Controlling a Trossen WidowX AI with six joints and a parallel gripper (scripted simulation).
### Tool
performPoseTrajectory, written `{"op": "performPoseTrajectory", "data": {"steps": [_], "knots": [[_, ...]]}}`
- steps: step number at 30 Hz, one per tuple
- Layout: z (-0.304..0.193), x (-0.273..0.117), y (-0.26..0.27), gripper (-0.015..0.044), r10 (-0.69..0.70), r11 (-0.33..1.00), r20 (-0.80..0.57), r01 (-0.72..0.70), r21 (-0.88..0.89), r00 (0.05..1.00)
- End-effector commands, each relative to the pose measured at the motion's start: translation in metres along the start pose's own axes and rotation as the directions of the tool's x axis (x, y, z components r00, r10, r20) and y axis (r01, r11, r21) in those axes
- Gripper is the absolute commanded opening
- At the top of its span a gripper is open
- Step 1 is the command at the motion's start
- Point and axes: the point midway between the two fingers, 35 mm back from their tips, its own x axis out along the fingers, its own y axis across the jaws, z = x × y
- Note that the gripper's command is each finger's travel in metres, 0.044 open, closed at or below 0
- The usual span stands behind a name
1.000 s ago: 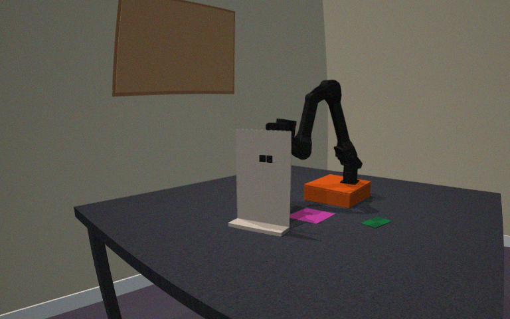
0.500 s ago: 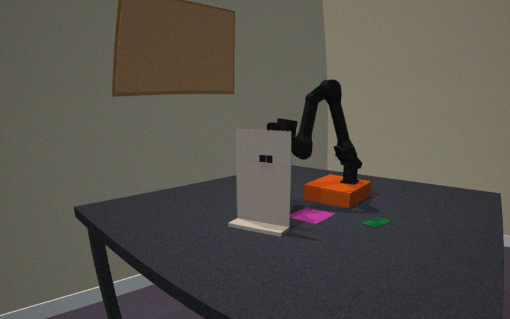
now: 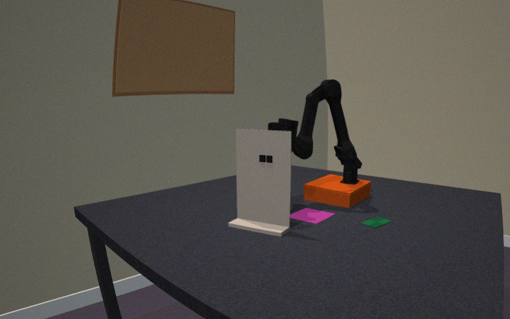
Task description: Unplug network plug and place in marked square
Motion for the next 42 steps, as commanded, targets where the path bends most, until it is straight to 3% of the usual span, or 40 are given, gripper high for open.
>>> {"op": "performPoseTrajectory", "data": {"steps": [1, 16, 42], "knots": [[-0.002, -0.003, -0.001, 0.0, -0.002, 1.0, -0.004, 0.002, 0.006, 1.0], [-0.001, -0.01, 0.001, 0.0, -0.001, 1.0, 0.0, 0.001, 0.001, 1.0], [-0.013, -0.028, 0.056, 0.0, -0.004, 1.0, -0.004, 0.004, 0.006, 1.0]]}}
